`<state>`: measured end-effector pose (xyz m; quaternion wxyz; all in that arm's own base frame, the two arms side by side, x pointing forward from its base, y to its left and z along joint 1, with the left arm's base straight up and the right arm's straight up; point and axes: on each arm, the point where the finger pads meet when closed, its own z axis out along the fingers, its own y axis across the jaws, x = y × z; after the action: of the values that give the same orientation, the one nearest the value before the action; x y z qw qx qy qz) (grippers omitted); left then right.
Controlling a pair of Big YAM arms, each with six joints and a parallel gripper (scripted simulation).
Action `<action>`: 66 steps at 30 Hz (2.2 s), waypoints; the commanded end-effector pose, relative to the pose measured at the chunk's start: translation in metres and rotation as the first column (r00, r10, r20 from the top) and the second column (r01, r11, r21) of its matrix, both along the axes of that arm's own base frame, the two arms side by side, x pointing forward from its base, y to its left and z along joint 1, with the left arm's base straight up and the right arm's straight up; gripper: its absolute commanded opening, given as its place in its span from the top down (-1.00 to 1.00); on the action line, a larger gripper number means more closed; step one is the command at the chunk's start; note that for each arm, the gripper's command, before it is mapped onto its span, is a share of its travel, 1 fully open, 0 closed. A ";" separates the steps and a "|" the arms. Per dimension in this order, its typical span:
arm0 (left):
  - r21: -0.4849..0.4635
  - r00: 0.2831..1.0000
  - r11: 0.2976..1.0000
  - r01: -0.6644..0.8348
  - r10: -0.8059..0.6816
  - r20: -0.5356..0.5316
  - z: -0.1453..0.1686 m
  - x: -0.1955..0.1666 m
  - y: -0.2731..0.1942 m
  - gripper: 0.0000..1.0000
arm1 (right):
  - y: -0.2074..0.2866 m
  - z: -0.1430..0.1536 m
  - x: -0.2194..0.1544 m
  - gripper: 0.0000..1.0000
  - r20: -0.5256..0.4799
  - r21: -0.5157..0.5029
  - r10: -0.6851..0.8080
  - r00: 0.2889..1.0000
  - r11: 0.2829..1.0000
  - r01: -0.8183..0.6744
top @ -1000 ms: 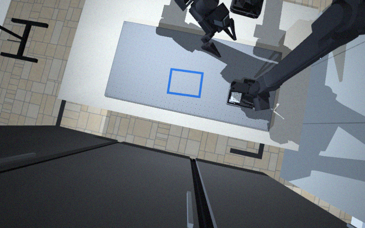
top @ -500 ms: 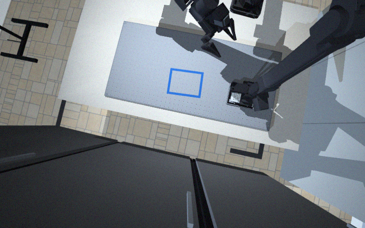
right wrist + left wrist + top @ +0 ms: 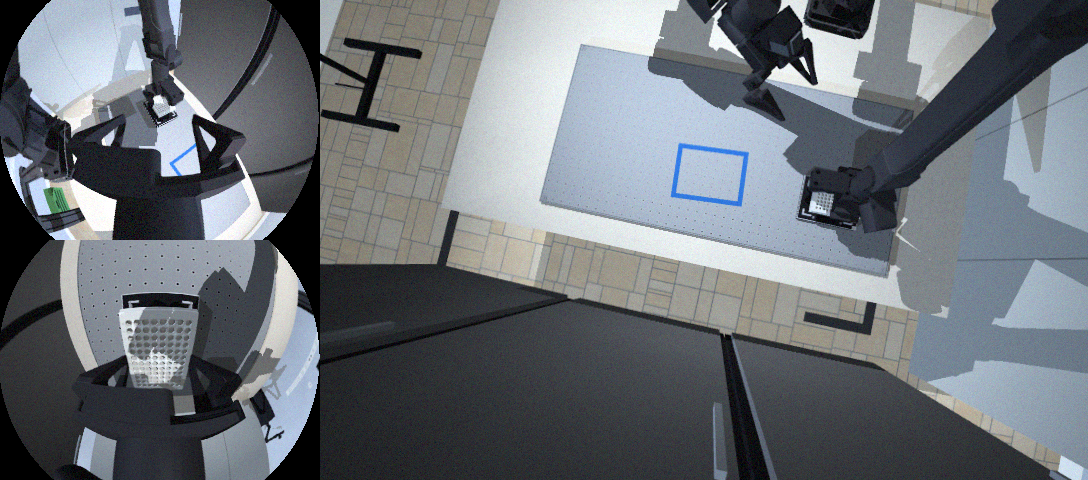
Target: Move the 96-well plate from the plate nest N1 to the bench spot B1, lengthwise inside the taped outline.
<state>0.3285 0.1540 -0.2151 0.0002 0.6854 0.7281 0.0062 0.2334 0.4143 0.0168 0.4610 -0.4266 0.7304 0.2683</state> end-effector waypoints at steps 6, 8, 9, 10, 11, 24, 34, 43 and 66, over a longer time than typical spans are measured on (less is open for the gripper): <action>-0.012 0.996 0.996 -0.085 0.085 -0.024 -0.006 0.008 -0.032 -0.58 | 0.004 0.004 0.005 -1.00 0.009 0.009 -0.006 1.000 1.000 0.006; -0.008 0.991 0.991 -0.134 0.134 -0.018 -0.006 0.025 -0.062 -0.58 | 0.004 0.004 0.005 -1.00 0.009 0.009 -0.006 1.000 1.000 0.006; -0.008 0.989 0.989 -0.148 0.148 -0.018 -0.006 0.031 -0.083 -0.58 | 0.004 0.004 0.005 -1.00 0.009 0.009 -0.006 1.000 1.000 0.006; -0.007 0.988 0.988 -0.154 0.154 -0.014 -0.005 0.037 -0.101 -0.58 | 0.004 0.004 0.005 -1.00 0.009 0.009 -0.006 1.000 1.000 0.006; -0.007 0.988 0.988 -0.151 0.151 -0.003 -0.001 0.043 -0.114 -0.58 | 0.004 0.004 0.005 -1.00 0.009 0.009 -0.006 1.000 1.000 0.006; 0.001 0.991 0.991 -0.131 0.131 -0.015 -0.008 0.027 -0.286 -0.58 | 0.004 0.004 0.005 -1.00 0.009 0.009 -0.006 1.000 1.000 0.006; -0.003 0.998 0.998 -0.061 0.061 -0.007 -0.005 0.010 -0.340 -0.58 | 0.004 0.004 0.005 -1.00 0.009 0.009 -0.006 1.000 1.000 0.006; -0.009 0.998 0.998 -0.069 0.069 -0.001 -0.023 0.012 -0.337 -0.58 | 0.004 0.004 0.005 -1.00 0.009 0.009 -0.006 1.000 1.000 0.006; -0.019 0.997 0.997 -0.069 0.070 0.014 -0.042 0.018 -0.340 -0.58 | 0.004 0.004 0.005 -1.00 0.009 0.009 -0.006 1.000 1.000 0.006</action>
<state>0.3293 -0.1807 -0.2610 -0.0081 0.6665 0.7455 -0.0003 0.2334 0.4143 0.0168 0.4610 -0.4266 0.7304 0.2684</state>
